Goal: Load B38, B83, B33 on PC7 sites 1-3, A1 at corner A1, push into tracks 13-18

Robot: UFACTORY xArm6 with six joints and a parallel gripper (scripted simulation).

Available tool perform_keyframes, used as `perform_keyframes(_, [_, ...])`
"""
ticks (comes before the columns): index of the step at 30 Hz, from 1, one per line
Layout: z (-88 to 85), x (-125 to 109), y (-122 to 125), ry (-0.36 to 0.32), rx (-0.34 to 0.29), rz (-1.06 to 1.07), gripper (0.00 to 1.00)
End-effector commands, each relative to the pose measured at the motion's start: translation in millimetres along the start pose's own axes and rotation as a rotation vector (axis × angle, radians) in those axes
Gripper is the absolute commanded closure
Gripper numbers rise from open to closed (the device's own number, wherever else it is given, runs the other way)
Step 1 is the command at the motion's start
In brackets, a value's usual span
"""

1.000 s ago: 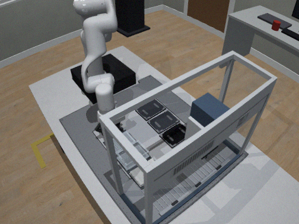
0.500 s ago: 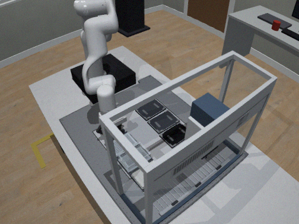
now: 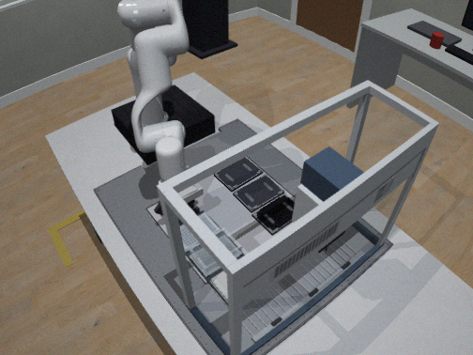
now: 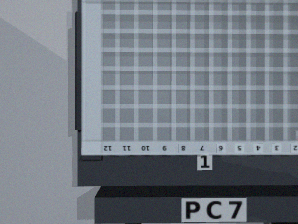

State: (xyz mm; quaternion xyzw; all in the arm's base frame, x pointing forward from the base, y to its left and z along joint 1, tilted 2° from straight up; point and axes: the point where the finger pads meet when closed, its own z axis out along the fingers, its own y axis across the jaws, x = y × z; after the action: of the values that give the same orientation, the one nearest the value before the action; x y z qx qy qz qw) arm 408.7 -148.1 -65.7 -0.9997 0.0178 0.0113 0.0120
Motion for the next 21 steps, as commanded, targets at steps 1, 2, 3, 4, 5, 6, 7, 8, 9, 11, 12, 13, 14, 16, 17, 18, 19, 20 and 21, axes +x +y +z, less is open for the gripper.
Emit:
perform_keyframes(1, [-1.6,6.3,0.6,0.005,-0.002,0.000,0.18])
perform_keyframes(2, [-1.6,7.3,0.6,0.005,-0.002,0.000,0.18])
perform_keyframes(3, [-1.6,8.3,0.6,0.005,-0.002,0.000,0.18])
perform_keyframes(4, [-1.6,9.3,0.6,0.005,-0.002,0.000,0.18])
perform_keyframes(5, [-1.6,9.3,0.6,0.005,-0.002,0.000,0.18])
perform_keyframes(6, [-1.6,9.3,0.6,0.005,-0.002,0.000,0.18])
perform_keyframes(7, [-1.6,10.3,0.6,0.005,-0.002,0.000,0.18])
perform_keyframes(8, [-1.6,11.3,0.6,0.005,-0.002,0.000,0.18])
perform_keyframes(9, [-1.6,12.3,0.6,0.005,-0.002,0.000,0.18])
perform_keyframes(11, [-1.7,14.3,0.6,0.005,-0.002,0.000,0.18])
perform_keyframes(12, [-1.7,15.3,0.6,0.005,-0.002,0.000,0.18])
perform_keyframes(13, [-1.7,16.3,0.6,0.005,-0.002,0.000,0.18])
perform_keyframes(14, [-1.7,17.3,0.6,0.005,-0.002,0.000,0.18])
perform_keyframes(16, [-1.7,19.4,0.6,0.005,-0.002,0.000,0.18])
perform_keyframes(17, [-1.7,20.4,0.6,0.005,-0.002,0.000,0.18])
perform_keyframes(18, [-1.7,21.4,0.6,0.005,-0.002,0.000,0.18])
perform_keyframes(19, [-1.7,22.4,0.6,0.005,-0.002,0.000,0.18])
perform_keyframes(20, [-1.7,23.4,0.6,0.005,-0.002,0.000,0.18])
perform_keyframes(21, [-1.7,24.4,0.6,0.005,-0.002,0.000,0.18])
